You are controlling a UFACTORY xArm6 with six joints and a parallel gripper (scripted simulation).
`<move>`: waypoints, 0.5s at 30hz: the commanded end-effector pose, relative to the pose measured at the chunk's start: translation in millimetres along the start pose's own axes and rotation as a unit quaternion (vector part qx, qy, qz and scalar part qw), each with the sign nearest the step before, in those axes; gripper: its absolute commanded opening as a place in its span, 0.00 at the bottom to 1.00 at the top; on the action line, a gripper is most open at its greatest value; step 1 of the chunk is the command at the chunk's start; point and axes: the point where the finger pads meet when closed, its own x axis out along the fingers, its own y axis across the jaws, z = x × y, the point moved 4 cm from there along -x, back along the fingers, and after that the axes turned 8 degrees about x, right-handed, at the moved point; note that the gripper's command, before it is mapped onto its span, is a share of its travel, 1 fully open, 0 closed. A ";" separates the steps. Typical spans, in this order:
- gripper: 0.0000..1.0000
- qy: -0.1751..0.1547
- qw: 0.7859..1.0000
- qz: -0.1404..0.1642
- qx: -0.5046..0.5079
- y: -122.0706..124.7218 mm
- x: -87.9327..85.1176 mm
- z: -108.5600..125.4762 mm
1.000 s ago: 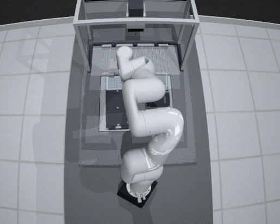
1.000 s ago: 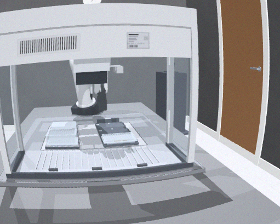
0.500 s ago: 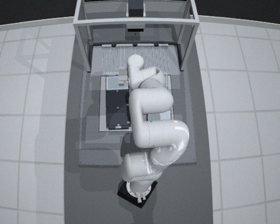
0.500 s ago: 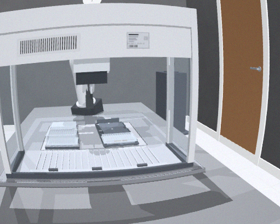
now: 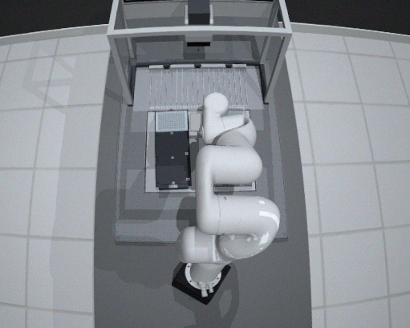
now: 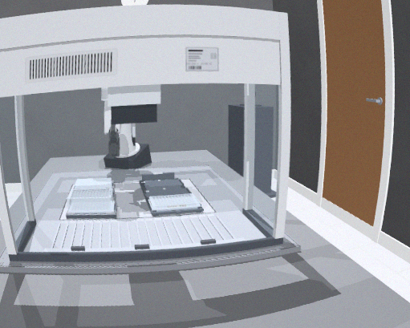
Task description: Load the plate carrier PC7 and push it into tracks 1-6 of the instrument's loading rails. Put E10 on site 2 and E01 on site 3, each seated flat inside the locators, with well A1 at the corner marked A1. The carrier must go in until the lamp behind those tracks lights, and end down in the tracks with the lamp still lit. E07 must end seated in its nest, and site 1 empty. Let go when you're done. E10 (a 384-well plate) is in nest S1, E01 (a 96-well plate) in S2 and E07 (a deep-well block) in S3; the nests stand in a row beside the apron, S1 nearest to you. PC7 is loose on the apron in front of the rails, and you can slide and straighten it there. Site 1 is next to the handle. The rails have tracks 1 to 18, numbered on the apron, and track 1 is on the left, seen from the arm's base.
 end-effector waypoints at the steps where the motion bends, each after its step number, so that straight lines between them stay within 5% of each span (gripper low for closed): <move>1: 1.00 0.003 1.000 0.003 -0.001 -16.1 -2.9 25.8; 15: 1.00 0.003 1.000 0.003 -0.001 -49.8 -2.6 75.6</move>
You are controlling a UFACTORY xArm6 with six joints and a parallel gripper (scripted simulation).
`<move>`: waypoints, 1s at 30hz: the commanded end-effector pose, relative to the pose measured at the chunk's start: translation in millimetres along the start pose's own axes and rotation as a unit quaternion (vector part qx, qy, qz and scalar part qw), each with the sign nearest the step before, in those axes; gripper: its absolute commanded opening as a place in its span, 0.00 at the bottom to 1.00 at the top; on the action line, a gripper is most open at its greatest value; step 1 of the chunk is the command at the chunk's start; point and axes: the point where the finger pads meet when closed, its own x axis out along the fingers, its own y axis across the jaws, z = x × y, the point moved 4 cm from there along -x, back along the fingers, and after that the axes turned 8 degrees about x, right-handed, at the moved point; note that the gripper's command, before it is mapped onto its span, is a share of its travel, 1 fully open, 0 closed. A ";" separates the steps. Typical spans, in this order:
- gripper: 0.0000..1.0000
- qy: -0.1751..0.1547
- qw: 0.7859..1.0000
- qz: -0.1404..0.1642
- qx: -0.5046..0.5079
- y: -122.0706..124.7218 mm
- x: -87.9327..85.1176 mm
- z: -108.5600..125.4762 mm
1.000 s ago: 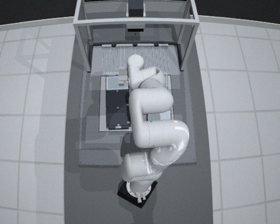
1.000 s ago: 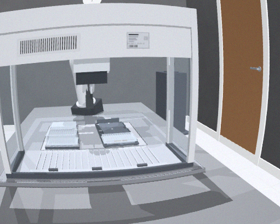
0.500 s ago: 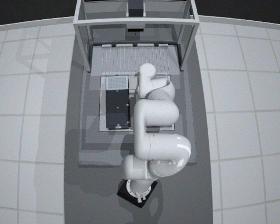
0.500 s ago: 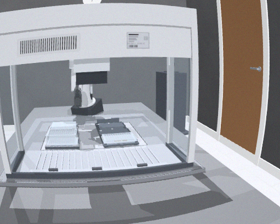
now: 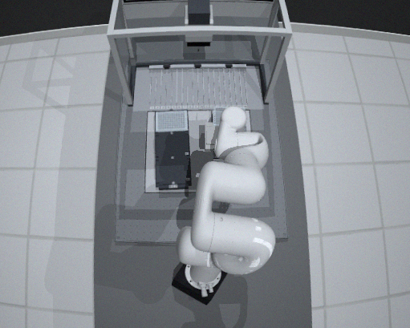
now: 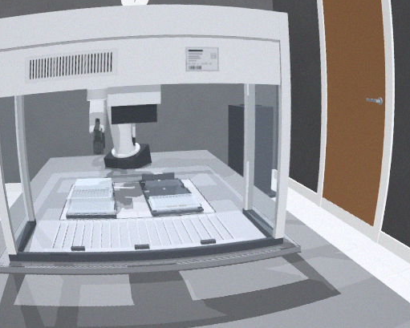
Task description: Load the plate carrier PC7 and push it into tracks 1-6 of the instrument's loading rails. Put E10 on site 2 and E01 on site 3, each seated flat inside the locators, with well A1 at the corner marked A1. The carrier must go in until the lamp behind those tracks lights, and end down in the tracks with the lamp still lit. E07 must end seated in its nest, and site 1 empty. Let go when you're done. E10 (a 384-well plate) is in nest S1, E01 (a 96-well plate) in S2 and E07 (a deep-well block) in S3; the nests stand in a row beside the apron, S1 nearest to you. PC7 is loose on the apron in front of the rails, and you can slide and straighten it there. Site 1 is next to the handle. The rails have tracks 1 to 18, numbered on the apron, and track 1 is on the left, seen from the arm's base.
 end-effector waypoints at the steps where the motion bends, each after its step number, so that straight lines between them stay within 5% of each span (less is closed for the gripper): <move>1: 1.00 0.004 1.000 0.003 -0.001 -14.9 -2.9 24.2; 30: 1.00 0.004 1.000 0.003 -0.001 -23.6 5.5 37.0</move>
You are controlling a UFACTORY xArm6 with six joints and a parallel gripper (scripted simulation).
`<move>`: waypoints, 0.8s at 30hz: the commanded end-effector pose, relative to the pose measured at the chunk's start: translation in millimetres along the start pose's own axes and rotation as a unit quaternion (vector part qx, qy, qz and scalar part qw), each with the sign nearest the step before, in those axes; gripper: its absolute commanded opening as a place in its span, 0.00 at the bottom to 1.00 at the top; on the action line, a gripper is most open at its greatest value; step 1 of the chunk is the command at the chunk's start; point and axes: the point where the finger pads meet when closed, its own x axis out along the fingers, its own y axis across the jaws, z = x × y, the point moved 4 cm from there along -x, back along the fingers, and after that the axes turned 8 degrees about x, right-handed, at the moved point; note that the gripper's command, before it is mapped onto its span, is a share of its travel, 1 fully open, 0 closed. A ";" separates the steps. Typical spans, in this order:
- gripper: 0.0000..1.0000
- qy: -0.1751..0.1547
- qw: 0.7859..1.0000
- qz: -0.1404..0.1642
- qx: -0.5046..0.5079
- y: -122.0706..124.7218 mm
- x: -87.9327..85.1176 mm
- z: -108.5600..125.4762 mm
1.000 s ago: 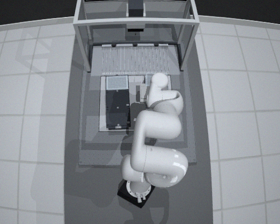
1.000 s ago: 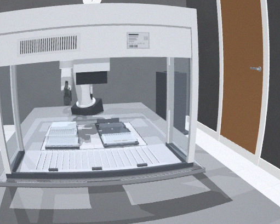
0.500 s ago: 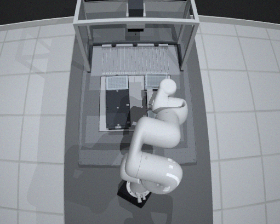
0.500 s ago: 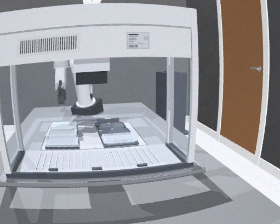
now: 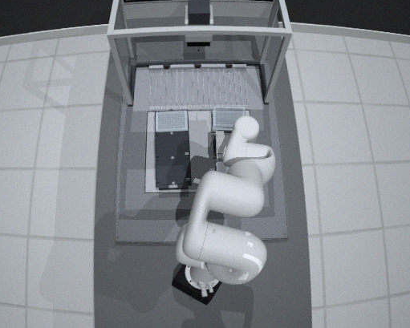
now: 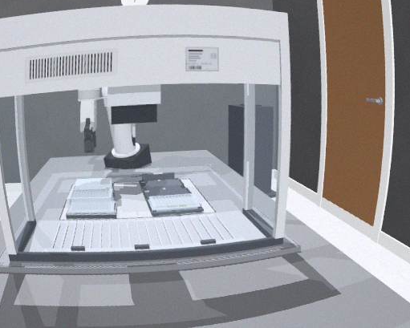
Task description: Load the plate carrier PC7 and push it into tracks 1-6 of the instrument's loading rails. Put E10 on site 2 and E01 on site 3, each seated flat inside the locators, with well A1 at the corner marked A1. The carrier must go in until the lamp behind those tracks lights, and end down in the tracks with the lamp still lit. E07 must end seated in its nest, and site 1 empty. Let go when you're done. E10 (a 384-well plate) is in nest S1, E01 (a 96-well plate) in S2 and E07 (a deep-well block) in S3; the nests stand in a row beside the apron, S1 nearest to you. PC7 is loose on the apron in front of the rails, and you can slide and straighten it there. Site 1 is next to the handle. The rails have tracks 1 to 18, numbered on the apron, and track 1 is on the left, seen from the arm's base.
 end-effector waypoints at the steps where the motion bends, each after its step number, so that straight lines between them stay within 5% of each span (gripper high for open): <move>1: 1.00 0.000 1.000 0.001 0.000 0.9 5.7 0.2; 24: 1.00 0.000 1.000 0.001 0.000 0.9 39.1 0.2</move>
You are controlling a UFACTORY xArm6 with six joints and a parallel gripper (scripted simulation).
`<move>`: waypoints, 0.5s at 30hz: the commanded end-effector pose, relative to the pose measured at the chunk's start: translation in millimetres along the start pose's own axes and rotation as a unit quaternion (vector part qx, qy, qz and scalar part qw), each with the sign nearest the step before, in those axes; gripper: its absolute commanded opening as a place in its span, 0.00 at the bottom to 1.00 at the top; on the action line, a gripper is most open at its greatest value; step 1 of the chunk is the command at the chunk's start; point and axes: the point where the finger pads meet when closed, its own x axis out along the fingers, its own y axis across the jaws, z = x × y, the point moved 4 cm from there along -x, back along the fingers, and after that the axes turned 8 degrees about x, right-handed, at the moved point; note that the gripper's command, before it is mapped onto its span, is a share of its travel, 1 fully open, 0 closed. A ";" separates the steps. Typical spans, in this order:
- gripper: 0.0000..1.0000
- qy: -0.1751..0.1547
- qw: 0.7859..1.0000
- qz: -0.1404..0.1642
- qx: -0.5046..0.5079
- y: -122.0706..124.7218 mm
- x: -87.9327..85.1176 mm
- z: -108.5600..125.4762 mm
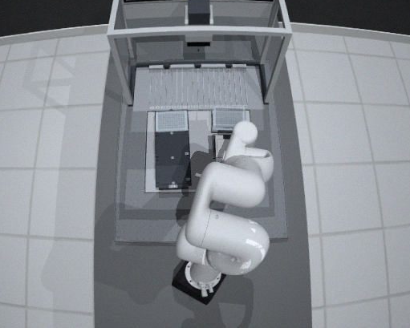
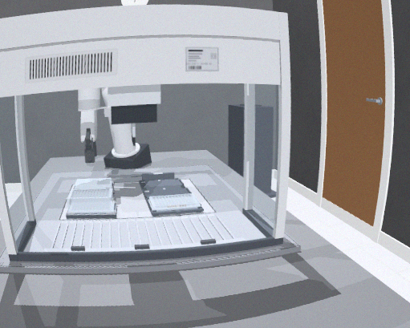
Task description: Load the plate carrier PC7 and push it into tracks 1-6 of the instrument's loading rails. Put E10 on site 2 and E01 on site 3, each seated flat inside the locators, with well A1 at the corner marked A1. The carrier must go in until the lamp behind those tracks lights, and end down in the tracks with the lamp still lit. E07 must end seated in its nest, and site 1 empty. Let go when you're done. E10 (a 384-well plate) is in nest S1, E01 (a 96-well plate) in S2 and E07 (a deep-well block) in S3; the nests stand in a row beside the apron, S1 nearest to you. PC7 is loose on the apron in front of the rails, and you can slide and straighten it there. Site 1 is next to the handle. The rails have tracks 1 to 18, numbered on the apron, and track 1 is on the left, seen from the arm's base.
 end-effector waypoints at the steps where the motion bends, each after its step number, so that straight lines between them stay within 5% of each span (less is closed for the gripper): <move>1: 1.00 0.000 1.000 0.002 0.000 1.4 9.4 0.2; 15: 1.00 0.000 1.000 0.002 0.000 1.4 29.4 0.2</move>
